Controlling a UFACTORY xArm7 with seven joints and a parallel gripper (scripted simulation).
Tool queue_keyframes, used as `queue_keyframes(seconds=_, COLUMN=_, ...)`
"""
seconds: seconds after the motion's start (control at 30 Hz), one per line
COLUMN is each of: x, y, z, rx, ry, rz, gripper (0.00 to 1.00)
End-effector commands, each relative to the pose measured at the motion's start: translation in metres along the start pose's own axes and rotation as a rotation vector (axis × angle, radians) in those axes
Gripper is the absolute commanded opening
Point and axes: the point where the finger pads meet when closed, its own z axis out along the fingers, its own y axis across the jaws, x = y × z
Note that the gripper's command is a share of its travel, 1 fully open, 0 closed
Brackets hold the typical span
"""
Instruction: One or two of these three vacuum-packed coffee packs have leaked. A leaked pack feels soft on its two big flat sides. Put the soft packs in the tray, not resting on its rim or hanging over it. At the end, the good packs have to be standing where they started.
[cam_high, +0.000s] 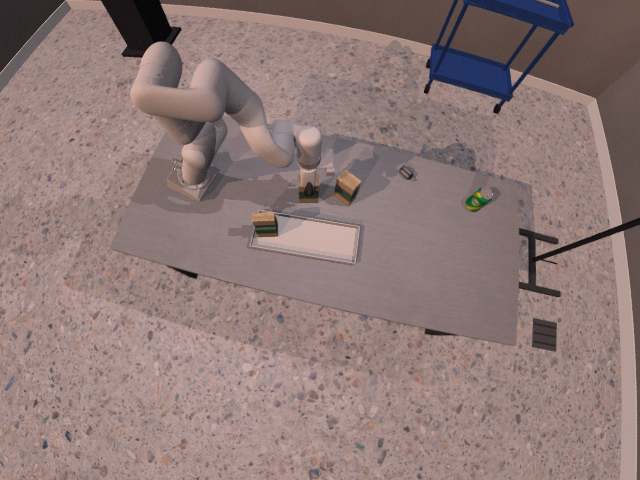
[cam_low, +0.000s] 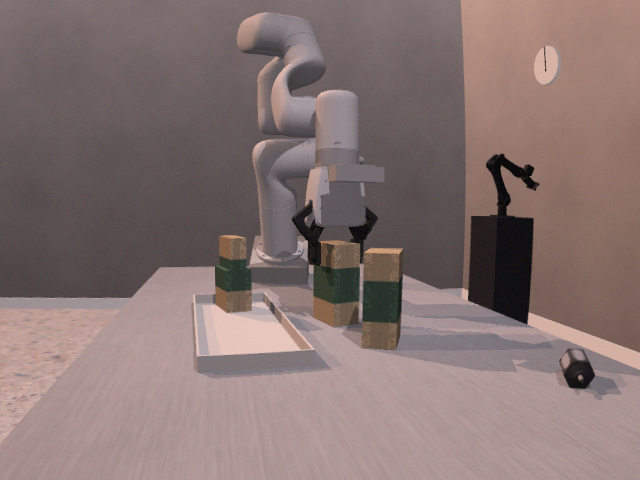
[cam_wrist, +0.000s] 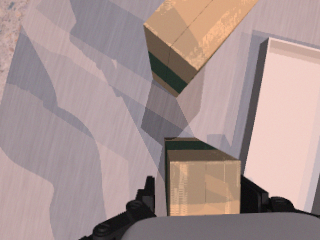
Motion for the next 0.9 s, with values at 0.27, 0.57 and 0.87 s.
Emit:
queue_keyframes(seconds=0.27, x=0.002, y=0.0002, z=0.0052, rx=-0.001, ry=0.005, rz=0.0, gripper=0.87)
queue_keyframes(seconds=0.57, x=0.002, y=0.0002, z=0.0052, rx=-0.001, ry=0.005, rz=0.0, gripper=0.27)
queue_keyframes(seconds=0.87, x=0.002, y=0.0002, z=0.0052, rx=-0.001, ry=0.005, rz=0.0, gripper=0.27)
